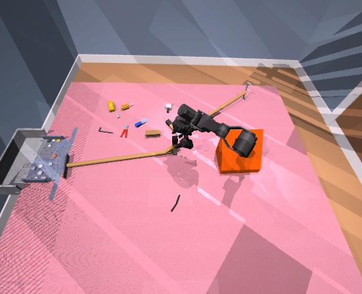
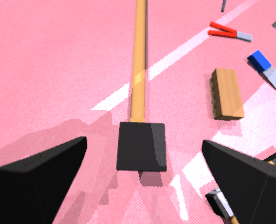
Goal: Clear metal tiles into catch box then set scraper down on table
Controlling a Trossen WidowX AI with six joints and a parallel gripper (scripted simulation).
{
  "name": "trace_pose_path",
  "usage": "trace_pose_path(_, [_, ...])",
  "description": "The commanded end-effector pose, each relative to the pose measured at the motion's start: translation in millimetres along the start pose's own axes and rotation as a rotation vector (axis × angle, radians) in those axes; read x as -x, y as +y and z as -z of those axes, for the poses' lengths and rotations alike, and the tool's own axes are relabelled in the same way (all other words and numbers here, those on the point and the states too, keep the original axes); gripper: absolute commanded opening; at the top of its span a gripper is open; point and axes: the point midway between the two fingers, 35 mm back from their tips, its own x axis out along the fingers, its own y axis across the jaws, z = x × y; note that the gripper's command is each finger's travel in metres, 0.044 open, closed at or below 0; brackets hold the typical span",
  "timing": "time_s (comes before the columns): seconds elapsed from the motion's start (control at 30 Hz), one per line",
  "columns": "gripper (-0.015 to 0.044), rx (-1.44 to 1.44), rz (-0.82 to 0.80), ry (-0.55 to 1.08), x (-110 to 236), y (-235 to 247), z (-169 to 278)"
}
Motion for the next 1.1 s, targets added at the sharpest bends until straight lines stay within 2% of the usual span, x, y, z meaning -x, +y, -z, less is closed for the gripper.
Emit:
trace_pose_path(0.0, [0.044, -0.011, 0.002, 0.006, -7.4, 0.1, 3.6])
trace_pose_path(0.5, [0.044, -0.014, -0.007, -0.003, -29.8, 4.7, 4.4])
trace_pose_path(0.93, [0.0099, -0.002, -0.01, -0.008, -25.3, 4.4, 0.8])
trace_pose_path(1.07, [0.0072, -0.002, -0.01, -0.008, -25.3, 4.4, 0.8])
